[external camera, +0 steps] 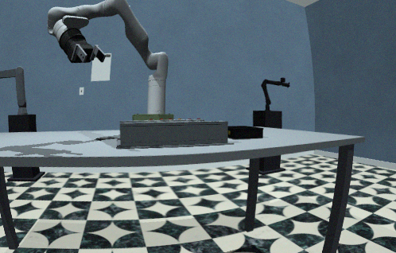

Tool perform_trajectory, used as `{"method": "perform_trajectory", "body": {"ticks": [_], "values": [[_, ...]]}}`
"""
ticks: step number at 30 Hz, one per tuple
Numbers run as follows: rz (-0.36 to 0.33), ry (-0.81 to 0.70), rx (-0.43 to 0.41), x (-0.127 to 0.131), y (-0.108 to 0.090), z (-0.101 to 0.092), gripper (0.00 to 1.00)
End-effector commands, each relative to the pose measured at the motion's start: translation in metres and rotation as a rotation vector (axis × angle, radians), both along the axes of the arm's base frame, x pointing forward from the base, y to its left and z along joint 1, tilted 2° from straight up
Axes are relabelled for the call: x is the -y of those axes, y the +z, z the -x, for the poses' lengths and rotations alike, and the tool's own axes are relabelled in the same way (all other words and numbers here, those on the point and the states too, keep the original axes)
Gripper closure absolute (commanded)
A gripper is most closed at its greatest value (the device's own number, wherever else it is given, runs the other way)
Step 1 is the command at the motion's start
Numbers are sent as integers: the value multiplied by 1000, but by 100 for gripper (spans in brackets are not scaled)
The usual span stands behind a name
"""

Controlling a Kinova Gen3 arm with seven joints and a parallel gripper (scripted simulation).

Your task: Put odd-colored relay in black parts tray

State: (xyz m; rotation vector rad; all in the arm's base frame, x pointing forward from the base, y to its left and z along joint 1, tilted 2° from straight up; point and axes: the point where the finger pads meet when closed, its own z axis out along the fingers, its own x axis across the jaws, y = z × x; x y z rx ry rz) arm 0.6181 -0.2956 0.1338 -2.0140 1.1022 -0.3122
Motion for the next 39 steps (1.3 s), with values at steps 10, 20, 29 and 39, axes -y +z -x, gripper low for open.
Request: {"method": "perform_trajectory", "body": {"ticks": [10,20,29,39], "values": [[2,0,2,0,2,0,0],[2,0,2,0,2,0,2],[2,0,2,0,2,0,2],[2,0,2,0,2,0,2]]}}
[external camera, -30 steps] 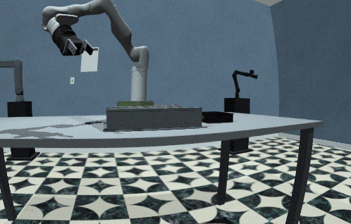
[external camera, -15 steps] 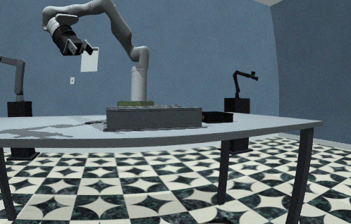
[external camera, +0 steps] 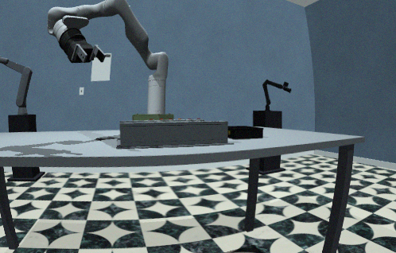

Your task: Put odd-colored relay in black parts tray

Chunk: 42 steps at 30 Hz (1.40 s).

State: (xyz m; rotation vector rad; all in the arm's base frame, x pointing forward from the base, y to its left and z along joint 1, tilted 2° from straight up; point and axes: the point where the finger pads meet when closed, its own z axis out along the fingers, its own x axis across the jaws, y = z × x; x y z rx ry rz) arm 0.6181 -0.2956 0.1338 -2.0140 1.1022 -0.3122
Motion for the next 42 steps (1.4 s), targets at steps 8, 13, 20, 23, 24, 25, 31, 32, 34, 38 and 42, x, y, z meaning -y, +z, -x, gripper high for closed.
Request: {"method": "perform_trajectory", "body": {"ticks": [8,13,20,23,24,25,31,32,34,38,42], "values": [[2,0,2,0,2,0,2],[2,0,2,0,2,0,2],[2,0,2,0,2,0,2],[2,0,2,0,2,0,2],[2,0,2,0,2,0,2],[2,0,2,0,2,0,2],[2,0,2,0,2,0,2],[2,0,2,0,2,0,2],[2,1,2,0,2,0,2],[4,3,-1,-1,1,0,2],[10,10,-6,-5,-1,0,2]]}}
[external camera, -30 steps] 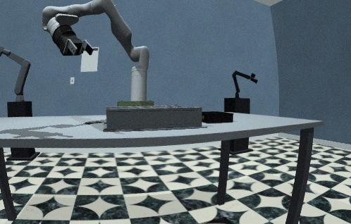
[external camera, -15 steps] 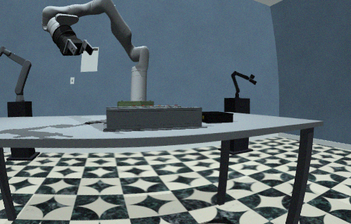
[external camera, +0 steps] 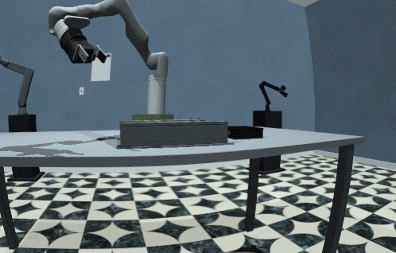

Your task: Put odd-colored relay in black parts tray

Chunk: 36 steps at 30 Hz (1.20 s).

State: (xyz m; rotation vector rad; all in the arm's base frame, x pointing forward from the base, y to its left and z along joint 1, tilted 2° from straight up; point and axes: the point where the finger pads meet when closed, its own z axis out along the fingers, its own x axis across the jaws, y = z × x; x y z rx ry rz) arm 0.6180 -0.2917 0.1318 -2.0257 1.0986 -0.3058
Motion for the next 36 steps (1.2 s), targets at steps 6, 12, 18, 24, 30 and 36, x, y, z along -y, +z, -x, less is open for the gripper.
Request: {"method": "perform_trajectory", "body": {"ticks": [6,12,18,24,30,36], "values": [[12,13,-8,-6,-2,0,2],[35,39,-29,-19,-8,1,2],[69,78,-59,-38,-17,3,2],[98,112,-83,-53,-25,6,2],[153,173,-122,-78,-37,12,2],[219,246,-163,-105,-49,21,2]]}}
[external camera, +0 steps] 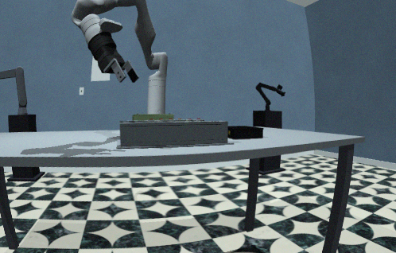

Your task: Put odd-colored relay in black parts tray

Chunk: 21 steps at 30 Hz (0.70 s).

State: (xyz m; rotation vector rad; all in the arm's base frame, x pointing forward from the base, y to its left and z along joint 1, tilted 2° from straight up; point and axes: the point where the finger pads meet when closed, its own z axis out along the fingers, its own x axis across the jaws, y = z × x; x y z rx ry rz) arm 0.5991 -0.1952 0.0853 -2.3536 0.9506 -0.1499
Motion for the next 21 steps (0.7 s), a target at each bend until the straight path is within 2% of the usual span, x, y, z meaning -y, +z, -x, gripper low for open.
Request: {"method": "perform_trajectory", "body": {"ticks": [1,17,21], "values": [[24,23,-11,-9,-3,3,2],[213,245,-97,-72,-28,38,2],[239,277,-105,-79,-30,44,2]]}}
